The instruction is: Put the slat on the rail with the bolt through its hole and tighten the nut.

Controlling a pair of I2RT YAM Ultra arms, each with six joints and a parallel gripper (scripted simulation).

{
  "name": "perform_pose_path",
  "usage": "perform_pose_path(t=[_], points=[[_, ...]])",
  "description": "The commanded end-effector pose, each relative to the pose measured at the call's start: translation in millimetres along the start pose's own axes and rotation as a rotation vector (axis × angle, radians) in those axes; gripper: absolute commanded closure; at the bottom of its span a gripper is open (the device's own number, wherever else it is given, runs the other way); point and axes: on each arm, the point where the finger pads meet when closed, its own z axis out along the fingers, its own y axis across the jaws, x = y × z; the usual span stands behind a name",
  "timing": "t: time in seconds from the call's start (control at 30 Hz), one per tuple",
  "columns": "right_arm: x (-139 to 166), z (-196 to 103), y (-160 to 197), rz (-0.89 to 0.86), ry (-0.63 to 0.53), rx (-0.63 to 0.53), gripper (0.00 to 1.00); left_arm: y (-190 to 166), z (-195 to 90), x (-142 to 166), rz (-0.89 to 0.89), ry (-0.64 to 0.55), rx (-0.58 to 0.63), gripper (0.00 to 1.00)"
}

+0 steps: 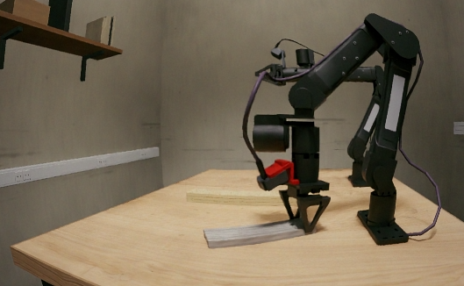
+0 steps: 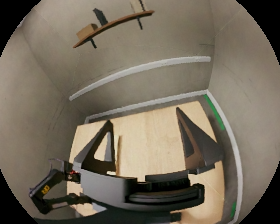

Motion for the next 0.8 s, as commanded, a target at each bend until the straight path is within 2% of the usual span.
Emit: perform_pose_path(t=[0.0, 0.77], points=[[-11, -2, 1, 0.001, -0.025, 0.000, 0.00, -1, -1, -2, 0.000, -0.007, 0.004, 0.28], [-11, -2, 1, 0.001, -0.025, 0.000, 0.00, -2, -25, -3, 0.001, -0.002, 0.002, 0.28]])
